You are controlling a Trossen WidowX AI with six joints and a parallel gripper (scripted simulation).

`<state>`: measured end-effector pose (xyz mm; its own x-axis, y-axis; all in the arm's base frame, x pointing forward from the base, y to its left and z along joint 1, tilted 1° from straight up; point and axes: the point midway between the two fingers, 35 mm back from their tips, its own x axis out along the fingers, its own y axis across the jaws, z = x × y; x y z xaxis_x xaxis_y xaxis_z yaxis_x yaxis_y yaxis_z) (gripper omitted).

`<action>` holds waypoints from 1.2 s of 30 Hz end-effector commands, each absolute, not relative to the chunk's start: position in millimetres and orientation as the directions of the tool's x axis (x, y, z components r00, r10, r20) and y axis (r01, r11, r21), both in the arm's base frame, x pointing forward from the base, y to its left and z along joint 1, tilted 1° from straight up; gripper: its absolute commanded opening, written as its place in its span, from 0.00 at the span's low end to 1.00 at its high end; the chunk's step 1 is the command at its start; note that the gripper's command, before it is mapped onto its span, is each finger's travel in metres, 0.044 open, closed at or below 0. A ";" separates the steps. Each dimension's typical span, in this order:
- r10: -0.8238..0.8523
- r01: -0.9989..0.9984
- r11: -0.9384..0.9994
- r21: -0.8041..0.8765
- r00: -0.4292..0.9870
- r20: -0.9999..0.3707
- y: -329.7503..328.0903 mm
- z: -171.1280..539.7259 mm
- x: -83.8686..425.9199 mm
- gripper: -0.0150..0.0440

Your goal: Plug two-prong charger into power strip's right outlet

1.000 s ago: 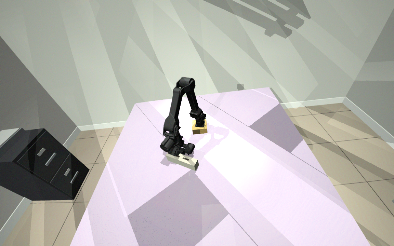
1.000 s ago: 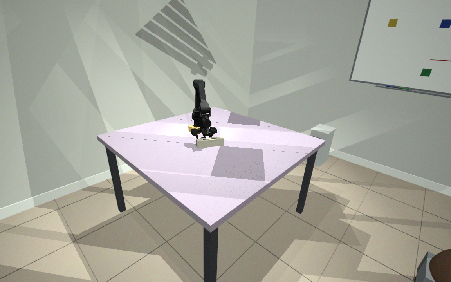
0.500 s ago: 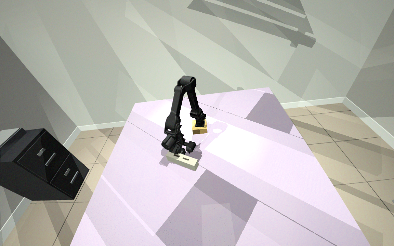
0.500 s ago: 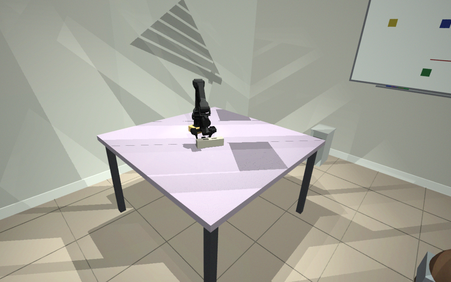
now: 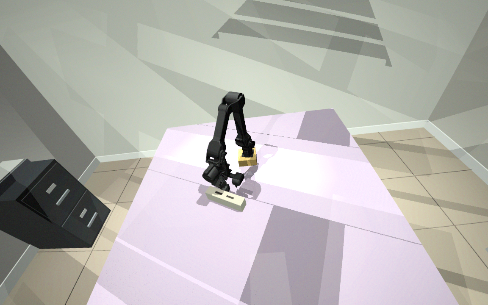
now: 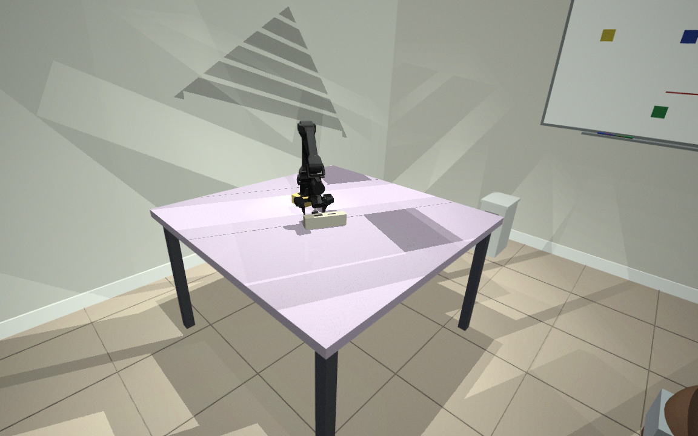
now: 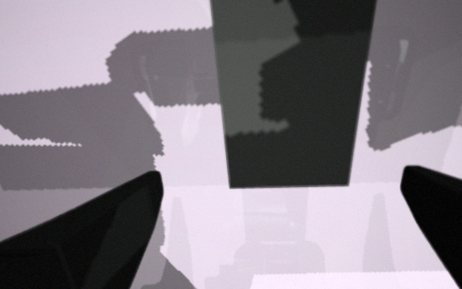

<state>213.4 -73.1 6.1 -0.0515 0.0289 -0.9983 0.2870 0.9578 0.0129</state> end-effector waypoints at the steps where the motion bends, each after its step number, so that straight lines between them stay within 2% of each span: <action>1: 0.024 0.280 0.960 0.010 -0.045 -0.999 -72.1 6.9 208.5 1.00; 20: 0.028 0.287 0.958 0.013 -0.046 -0.999 -66.3 5.1 190.8 1.00; 26: -0.042 0.286 0.958 0.015 0.193 -0.980 -70.1 37.8 201.2 1.00; 32: -0.122 0.282 0.959 0.009 0.445 -0.887 -72.3 75.1 206.6 1.00; 36: -0.141 0.281 0.960 0.006 0.502 -0.853 -72.5 84.1 207.0 1.00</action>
